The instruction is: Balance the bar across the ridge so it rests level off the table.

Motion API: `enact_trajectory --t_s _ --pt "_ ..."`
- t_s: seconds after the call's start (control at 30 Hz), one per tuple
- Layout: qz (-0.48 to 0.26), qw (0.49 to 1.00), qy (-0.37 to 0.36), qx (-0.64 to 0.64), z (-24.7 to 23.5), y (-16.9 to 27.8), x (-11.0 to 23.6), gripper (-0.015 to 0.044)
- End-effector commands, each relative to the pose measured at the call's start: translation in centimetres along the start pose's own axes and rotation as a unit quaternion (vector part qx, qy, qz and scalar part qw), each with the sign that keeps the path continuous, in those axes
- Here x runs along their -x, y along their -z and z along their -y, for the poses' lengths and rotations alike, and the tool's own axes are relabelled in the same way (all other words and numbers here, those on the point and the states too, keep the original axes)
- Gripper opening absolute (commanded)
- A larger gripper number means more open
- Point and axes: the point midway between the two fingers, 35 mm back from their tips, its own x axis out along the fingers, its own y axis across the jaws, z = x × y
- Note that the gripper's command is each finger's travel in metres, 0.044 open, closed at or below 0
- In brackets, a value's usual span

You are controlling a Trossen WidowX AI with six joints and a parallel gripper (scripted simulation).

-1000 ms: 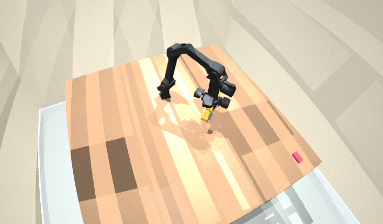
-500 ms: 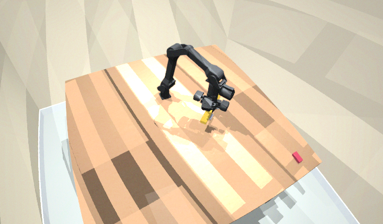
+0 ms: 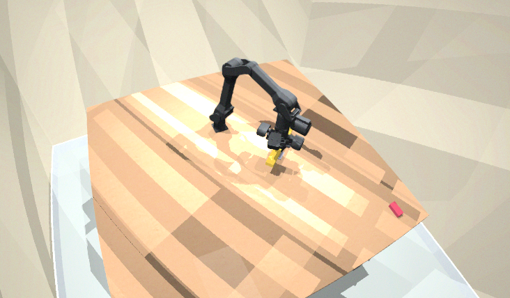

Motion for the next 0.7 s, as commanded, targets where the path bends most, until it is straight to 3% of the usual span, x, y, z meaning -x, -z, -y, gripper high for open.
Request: enact_trajectory --t_s 0.0,0.67 --pt "-0.001 1.000 -0.001 -0.003 -0.02 0.02 0.02 0.0000" --pt "-0.001 1.000 -0.001 -0.003 -0.03 0.03 -0.15 0.0000"
